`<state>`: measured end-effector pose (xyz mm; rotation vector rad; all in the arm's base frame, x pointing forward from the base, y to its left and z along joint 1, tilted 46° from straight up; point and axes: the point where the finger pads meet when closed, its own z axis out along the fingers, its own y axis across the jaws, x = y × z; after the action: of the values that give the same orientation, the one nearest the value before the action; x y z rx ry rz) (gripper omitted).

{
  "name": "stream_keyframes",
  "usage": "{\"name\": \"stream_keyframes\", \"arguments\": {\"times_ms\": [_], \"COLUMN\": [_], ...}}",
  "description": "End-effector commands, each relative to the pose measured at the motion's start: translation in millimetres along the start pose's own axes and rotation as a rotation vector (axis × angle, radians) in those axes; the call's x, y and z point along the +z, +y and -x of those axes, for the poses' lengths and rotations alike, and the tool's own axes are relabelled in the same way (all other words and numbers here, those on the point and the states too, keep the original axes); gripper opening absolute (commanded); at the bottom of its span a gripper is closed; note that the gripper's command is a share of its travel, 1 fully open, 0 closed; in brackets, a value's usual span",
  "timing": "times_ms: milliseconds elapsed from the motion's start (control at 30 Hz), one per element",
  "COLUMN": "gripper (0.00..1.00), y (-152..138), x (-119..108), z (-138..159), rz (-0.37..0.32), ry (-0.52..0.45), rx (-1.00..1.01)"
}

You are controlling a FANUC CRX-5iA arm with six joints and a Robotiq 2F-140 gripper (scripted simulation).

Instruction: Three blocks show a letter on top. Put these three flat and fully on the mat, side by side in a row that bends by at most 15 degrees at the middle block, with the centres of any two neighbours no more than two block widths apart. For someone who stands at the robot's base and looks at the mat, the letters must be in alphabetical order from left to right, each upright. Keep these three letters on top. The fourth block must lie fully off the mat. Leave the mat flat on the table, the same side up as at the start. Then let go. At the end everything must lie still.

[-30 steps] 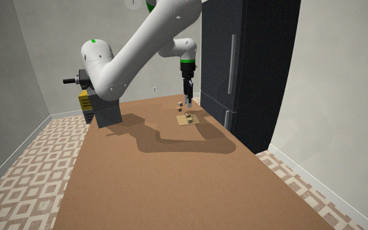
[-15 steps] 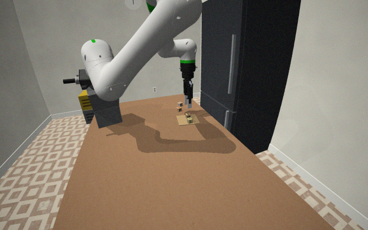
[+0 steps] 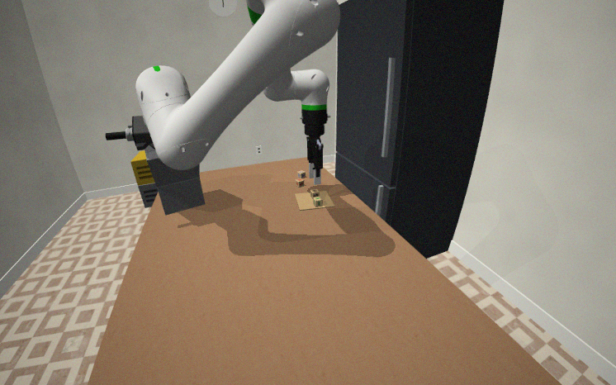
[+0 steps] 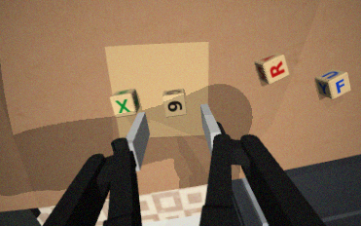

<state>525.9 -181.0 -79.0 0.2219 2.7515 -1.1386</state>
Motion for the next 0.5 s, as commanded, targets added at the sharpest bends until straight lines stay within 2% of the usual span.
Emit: {"name": "stream_keyframes", "arguments": {"times_ms": [0,467], "gripper": [0.40,0.40], "y": [0.2,0.3], "x": [6.2,24.1], "z": [0.2,0.1], "rz": [0.000,0.000], "ry": [-0.001,-0.001], "rx": [0.000,0.000]}}
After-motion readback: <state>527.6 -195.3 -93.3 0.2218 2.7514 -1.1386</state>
